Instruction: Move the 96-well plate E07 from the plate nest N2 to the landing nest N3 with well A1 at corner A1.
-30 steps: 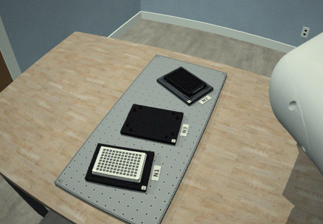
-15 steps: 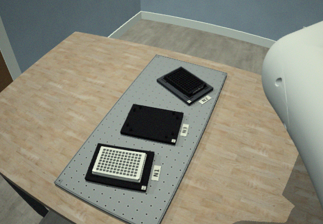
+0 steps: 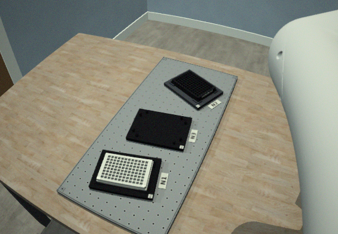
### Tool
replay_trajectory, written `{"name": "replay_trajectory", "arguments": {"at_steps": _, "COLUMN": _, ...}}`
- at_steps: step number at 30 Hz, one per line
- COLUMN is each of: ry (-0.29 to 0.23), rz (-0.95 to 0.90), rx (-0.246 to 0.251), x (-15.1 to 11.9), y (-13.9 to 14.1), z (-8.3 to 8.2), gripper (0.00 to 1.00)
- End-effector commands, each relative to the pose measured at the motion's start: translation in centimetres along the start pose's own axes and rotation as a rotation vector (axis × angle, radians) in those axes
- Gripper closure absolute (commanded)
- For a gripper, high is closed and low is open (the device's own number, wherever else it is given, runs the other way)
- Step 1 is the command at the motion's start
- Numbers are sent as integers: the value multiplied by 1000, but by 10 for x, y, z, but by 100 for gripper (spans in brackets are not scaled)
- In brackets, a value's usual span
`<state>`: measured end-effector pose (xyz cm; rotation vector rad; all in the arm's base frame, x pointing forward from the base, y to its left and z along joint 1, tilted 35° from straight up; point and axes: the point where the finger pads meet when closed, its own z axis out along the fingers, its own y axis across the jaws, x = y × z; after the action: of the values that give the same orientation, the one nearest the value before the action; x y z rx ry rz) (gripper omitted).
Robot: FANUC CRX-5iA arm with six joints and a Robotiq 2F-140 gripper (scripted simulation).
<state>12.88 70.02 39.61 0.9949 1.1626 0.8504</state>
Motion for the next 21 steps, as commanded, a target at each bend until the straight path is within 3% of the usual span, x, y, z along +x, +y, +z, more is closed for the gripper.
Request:
{"name": "replay_trajectory", "arguments": {"at_steps": 1, "ry": -118, "rz": -1, "rx": 232, "x": -11, "y": -18, "z": 67, "gripper": 0}}
{"name": "replay_trajectory", "arguments": {"at_steps": 4, "ry": -118, "rz": -1, "rx": 232, "x": -14, "y": -28, "z": 99, "gripper": 0}}
{"name": "replay_trajectory", "arguments": {"at_steps": 5, "ry": -158, "rz": 6, "rx": 305, "x": -18, "y": -35, "z": 107, "gripper": 0}}
{"name": "replay_trajectory", "arguments": {"at_steps": 12, "ry": -158, "rz": 6, "rx": 305, "x": -35, "y": -47, "z": 191, "gripper": 0}}
{"name": "replay_trajectory", "arguments": {"at_steps": 14, "ry": -158, "rz": 6, "rx": 305, "x": -35, "y": -47, "z": 191, "gripper": 0}}
{"name": "replay_trajectory", "arguments": {"at_steps": 15, "ry": -200, "rz": 17, "rx": 381, "x": -48, "y": -58, "z": 218, "gripper": 0}}
{"name": "replay_trajectory", "arguments": {"at_steps": 17, "ry": -286, "rz": 55, "rx": 539, "x": -62, "y": -71, "z": 233, "gripper": 0}}
{"name": "replay_trajectory", "arguments": {"at_steps": 21, "ry": -286, "rz": 55, "rx": 539, "x": -77, "y": -92, "z": 273, "gripper": 0}}
